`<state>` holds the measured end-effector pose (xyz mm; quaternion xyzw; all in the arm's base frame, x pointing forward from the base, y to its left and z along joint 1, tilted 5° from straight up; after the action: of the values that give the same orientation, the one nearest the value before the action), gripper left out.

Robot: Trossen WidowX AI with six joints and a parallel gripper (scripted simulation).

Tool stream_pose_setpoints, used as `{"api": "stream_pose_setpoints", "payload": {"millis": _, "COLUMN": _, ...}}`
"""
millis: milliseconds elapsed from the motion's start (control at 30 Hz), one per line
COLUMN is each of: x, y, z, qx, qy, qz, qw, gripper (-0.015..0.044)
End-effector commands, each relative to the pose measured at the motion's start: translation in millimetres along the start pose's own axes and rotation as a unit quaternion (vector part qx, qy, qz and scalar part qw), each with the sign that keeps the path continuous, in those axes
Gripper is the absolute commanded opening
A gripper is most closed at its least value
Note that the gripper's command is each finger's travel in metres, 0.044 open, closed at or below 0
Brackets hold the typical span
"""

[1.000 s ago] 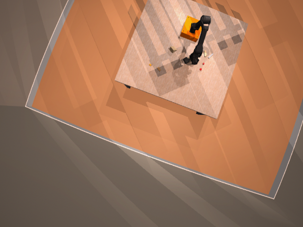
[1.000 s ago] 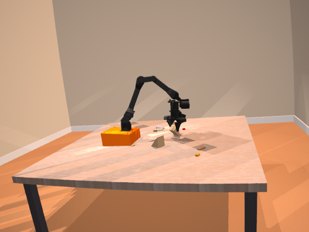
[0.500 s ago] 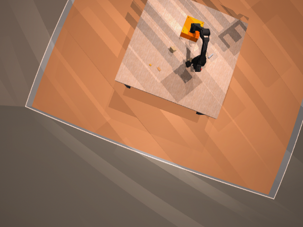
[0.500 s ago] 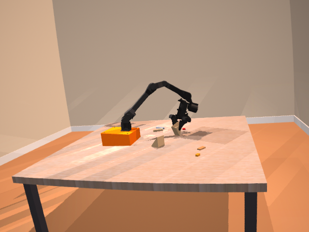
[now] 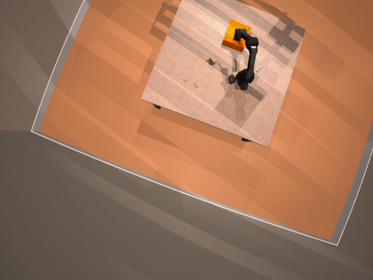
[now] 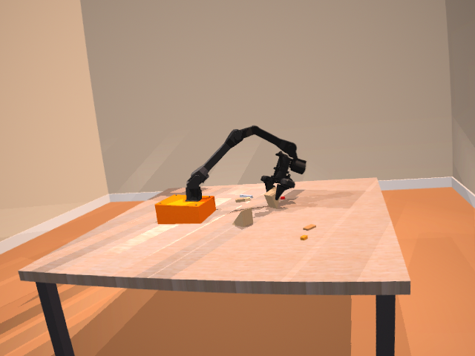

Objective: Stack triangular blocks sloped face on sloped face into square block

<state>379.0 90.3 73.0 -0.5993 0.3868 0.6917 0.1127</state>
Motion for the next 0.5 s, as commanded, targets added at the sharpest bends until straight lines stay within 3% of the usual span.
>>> {"api": "stream_pose_setpoints", "payload": {"millis": 0, "x": 0.7, "y": 0.0, "z": 0.7, "qx": -0.002, "qy": -0.002, "qz": 0.0, "qw": 1.0, "gripper": 0.0368}}
{"api": "stream_pose_setpoints", "payload": {"millis": 100, "x": 0.7, "y": 0.0, "z": 0.7, "qx": -0.002, "qy": -0.002, "qz": 0.0, "qw": 1.0, "gripper": 0.044}}
{"api": "stream_pose_setpoints", "payload": {"millis": 467, "x": 0.7, "y": 0.0, "z": 0.7, "qx": -0.002, "qy": -0.002, "qz": 0.0, "qw": 1.0, "gripper": 0.044}}
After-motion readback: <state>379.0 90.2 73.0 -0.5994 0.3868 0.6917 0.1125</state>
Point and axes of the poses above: the point midway between the two fingers, 35 mm back from their tips, its own x axis out along the fingers, its own z axis across the jaws, y = z × x, the point moved 4 cm from there along -x, back along the fingers, and after that the axes turned 4 degrees about -x, right-handed, at the moved point
